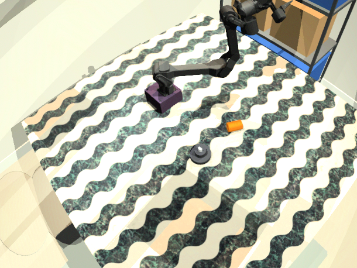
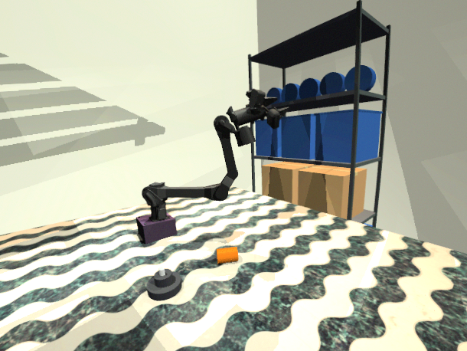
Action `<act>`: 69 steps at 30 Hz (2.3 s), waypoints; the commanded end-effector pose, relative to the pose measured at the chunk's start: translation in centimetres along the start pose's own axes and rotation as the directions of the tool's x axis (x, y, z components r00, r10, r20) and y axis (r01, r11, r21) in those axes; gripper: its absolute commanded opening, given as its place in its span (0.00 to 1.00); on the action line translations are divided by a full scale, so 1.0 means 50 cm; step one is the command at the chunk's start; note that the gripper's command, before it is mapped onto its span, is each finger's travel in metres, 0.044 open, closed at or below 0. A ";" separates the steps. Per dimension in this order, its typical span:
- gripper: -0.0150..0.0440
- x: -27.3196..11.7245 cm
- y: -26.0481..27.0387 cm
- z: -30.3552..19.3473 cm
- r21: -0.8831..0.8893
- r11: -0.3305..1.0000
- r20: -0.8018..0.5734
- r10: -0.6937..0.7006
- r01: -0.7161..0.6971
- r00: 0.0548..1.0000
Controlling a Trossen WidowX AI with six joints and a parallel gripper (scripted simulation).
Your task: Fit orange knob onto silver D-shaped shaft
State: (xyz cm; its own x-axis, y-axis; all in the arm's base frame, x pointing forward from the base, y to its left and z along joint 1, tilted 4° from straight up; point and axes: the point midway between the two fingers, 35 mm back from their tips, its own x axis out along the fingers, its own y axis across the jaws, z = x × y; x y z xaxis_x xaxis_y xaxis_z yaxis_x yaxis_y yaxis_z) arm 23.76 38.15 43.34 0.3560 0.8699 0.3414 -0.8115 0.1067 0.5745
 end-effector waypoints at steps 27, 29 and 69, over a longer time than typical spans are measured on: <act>1.00 -0.453 0.609 0.346 0.329 0.266 0.625 0.658 -0.906 0.421; 1.00 -0.510 0.619 0.381 0.321 0.161 0.673 0.655 -0.933 0.344; 1.00 -0.928 -0.381 0.577 -0.873 -0.486 0.486 -0.867 -0.024 -0.110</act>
State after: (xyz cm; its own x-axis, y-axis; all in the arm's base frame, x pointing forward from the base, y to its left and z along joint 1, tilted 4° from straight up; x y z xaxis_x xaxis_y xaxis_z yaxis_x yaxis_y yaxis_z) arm 32.76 -20.25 42.53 0.8573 -0.5144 -0.0219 0.1126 0.2289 -0.9669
